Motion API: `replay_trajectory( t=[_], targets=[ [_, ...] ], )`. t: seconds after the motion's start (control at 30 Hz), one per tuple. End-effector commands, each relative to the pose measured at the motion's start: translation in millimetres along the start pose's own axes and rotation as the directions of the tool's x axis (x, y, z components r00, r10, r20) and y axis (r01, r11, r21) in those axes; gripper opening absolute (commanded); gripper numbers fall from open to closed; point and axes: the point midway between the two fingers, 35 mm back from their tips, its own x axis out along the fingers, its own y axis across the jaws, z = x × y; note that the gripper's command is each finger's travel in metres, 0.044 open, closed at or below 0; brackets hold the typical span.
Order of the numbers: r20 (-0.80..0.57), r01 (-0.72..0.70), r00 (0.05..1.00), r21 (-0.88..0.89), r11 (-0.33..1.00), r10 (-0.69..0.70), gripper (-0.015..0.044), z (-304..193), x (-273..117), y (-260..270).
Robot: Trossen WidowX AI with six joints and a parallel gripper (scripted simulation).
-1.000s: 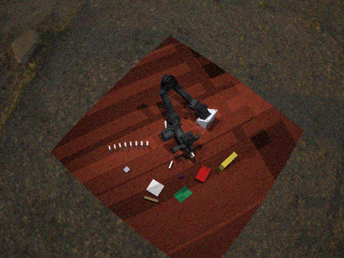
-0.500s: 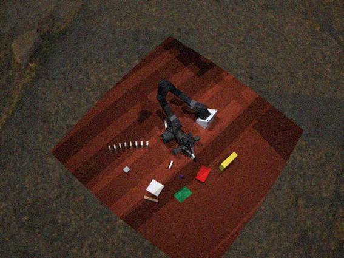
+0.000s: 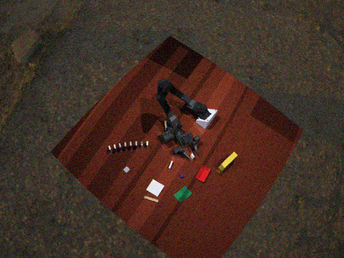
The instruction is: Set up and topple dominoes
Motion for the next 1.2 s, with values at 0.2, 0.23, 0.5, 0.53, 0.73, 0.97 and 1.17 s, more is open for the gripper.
replay_trajectory(
  t=[0.2,0.23,0.5,0.53,0.73,0.97,1.17],
  targets=[
    [0.001,-0.001,1.000,-0.002,1.000,0.001,0.0440,36,-3,-1],
    [0.001,0.000,1.000,-0.001,1.000,0.000,0.0440,44,-4,-1],
    [-0.041,-0.020,0.999,0.084,0.996,0.024,0.0440,48,-1,-2],
    [-0.075,-0.032,0.996,0.149,0.988,0.043,0.0440,46,2,-3],
    [-0.366,0.073,0.912,0.584,0.809,0.182,0.0440,37,21,-12],
    [-0.667,0.521,0.698,0.722,0.455,0.260,0.0440,34,19,-22],
    [-0.838,0.786,0.487,0.543,0.294,0.247,0.0440,45,16,-19]
  ],
)
